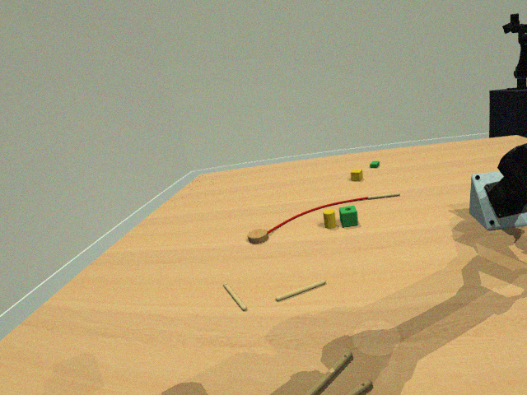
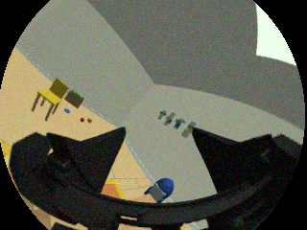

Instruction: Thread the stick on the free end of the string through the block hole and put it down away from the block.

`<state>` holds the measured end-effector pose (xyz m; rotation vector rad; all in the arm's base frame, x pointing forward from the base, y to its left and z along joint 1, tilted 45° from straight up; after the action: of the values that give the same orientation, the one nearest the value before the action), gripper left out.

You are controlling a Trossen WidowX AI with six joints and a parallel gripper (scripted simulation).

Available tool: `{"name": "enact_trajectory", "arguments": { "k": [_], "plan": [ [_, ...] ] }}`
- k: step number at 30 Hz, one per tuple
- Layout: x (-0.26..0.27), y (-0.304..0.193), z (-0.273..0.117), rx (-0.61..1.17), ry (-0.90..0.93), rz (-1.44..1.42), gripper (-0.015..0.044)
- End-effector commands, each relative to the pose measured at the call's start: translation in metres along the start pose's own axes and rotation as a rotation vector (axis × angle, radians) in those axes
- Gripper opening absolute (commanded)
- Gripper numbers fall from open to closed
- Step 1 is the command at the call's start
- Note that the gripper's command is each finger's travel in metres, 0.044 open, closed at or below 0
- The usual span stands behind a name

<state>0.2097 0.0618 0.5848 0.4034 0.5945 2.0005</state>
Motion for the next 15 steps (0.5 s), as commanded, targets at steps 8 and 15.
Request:
{"name": "enact_trajectory", "arguments": {
  "k": [8, 15],
  "plan": [
    [-0.077, -0.124, -0.021, 0.562, -0.026, -0.445, 0.0440],
    [-0.131, -0.188, -0.063, 0.926, 0.033, -0.618, 0.0440]
  ]
}}
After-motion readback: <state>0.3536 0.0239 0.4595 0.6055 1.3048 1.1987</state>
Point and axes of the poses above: the point midway between the two fingers, 35 mm back from their tips, its own z axis out along the fingers, its own x axis across the jaws, y = z × x, the point moved 9 cm from there along -z, back along the fingers, and after that the axes turned 5 degrees about z, right-handed, at the moved point
